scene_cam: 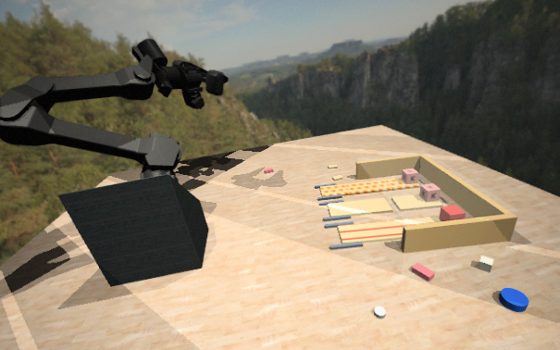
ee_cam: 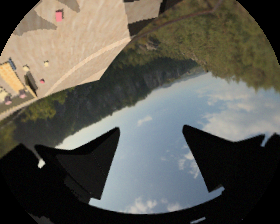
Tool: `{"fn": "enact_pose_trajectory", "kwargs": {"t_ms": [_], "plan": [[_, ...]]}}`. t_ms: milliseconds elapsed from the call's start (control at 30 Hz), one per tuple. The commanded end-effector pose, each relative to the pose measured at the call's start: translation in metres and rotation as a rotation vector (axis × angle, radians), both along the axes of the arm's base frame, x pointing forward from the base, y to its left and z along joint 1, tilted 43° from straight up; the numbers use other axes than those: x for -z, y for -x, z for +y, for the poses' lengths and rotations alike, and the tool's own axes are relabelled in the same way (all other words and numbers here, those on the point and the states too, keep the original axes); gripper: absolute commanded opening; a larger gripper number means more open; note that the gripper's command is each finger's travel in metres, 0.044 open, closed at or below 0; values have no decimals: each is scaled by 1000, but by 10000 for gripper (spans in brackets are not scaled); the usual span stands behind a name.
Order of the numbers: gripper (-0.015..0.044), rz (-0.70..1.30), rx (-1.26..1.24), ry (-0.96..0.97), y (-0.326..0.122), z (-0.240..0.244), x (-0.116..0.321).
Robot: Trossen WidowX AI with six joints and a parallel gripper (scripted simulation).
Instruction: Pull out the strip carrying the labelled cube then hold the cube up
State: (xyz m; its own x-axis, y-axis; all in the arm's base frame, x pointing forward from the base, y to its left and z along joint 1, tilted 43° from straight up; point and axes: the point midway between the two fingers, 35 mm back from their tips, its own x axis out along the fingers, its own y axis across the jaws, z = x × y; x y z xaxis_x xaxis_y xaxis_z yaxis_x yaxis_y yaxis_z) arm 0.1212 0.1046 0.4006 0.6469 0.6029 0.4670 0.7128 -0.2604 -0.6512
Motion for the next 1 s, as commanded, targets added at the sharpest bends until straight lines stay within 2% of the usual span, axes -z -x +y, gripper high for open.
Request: {"fn": "enact_pose_trajectory", "kwargs": {"t_ms": [0,100,300,567,967], "plan": [[400,14,-4,-4,-2,1,1],[400,214,-46,-76,-36,9,18],[400,703,-89,-352,-113,3,72],[400,1061,-6,-705,-171,-37,130],[400,1539,4,-1503,-212,-107,227]]}}
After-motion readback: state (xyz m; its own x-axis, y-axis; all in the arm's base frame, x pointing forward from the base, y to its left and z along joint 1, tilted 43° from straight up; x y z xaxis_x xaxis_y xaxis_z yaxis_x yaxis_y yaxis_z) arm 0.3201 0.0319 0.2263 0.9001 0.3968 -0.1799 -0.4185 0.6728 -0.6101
